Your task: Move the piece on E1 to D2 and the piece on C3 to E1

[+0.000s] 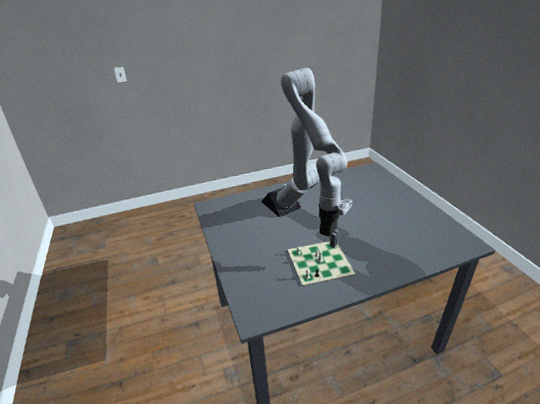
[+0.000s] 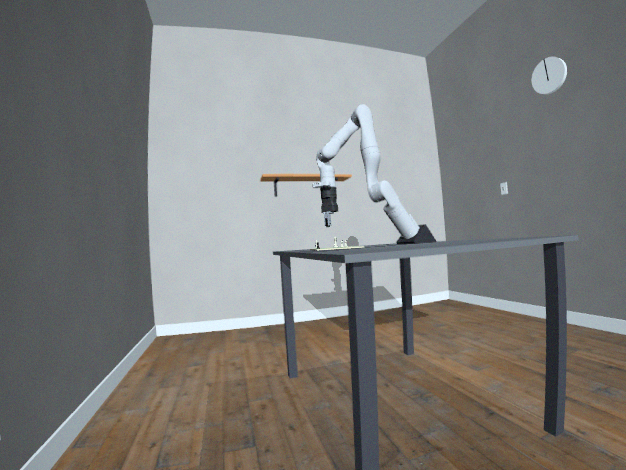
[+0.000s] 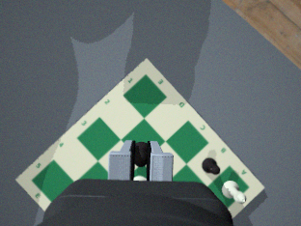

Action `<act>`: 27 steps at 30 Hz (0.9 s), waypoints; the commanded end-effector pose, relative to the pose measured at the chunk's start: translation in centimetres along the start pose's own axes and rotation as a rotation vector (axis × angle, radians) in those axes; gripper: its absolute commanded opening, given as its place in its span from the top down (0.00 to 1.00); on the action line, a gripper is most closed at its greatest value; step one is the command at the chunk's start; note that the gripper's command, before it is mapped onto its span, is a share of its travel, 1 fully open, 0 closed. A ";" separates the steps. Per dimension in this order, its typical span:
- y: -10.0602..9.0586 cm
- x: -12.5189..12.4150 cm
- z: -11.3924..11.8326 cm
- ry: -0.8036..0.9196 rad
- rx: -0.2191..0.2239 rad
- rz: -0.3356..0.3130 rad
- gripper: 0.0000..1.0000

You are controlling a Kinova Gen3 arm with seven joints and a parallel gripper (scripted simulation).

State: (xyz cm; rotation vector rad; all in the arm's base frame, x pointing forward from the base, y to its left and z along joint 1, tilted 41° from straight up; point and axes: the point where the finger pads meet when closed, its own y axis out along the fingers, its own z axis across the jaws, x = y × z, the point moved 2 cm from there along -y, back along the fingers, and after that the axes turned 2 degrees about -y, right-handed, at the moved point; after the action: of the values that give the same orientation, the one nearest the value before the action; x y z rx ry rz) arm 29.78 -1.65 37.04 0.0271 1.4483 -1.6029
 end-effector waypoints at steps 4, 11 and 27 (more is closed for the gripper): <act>-0.2 0.0 0.2 0.004 0.005 0.004 1.00; 0.0 0.0 0.2 0.004 0.005 0.004 1.00; 4.3 0.0 0.2 0.004 0.005 0.004 1.00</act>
State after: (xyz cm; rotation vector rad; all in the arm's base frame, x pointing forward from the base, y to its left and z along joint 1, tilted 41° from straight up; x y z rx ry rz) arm 32.15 -1.57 35.11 0.0644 1.4367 -1.5996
